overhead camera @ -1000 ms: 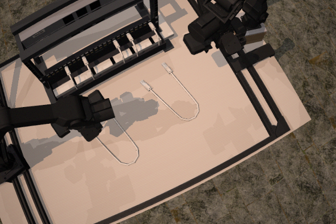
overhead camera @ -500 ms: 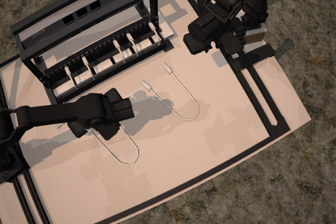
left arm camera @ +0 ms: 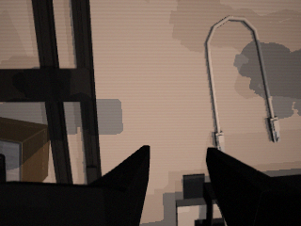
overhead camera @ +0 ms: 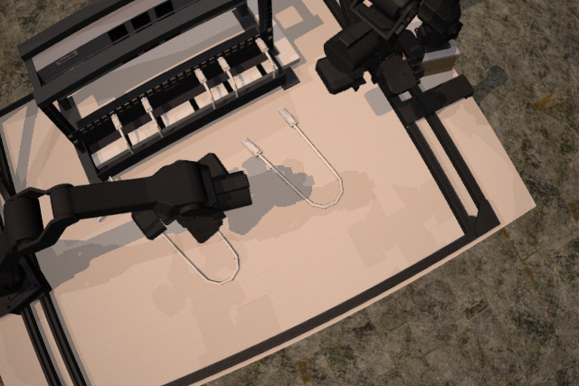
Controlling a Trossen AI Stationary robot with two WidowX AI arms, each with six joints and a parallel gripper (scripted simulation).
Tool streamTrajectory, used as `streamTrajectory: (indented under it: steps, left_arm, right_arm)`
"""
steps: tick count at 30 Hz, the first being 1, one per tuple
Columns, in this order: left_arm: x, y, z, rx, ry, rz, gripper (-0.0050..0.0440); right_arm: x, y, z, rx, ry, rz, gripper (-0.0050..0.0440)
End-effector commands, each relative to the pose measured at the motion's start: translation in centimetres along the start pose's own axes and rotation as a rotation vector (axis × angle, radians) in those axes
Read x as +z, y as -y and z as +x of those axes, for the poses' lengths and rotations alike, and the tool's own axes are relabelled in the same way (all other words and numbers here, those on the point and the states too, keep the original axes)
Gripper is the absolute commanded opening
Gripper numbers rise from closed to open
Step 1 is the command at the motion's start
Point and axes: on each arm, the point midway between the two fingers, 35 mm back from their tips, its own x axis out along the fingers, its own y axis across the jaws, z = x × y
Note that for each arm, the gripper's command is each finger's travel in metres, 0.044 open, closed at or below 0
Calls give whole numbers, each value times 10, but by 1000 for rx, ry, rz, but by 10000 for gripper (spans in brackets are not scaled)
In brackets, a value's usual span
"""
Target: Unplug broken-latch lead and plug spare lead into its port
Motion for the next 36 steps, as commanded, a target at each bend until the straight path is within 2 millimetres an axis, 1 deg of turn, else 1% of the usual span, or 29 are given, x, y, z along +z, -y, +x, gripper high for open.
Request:
streamTrajectory:
  steps: [1, 15, 16, 32, 33, 36]
  left_arm:
    - [0, 0, 0, 0, 0, 0, 176]
    - [0, 0, 0, 0, 0, 0, 176]
    - [0, 0, 0, 0, 0, 0, 176]
    - [0, 0, 0, 0, 0, 0, 176]
    - [0, 0, 0, 0, 0, 0, 176]
    - [0, 0, 0, 0, 0, 0, 176]
  right_arm:
    - [22, -19, -1, -4, 14, -7, 176]
    - [22, -19, -1, -4, 14, -7, 176]
    - [23, -18, 58, -3, 14, -7, 176]
    - [23, -18, 58, -3, 14, -7, 176]
    - [23, -18, 69, -4, 14, -7, 176]
    - [23, -18, 69, -4, 14, -7, 176]
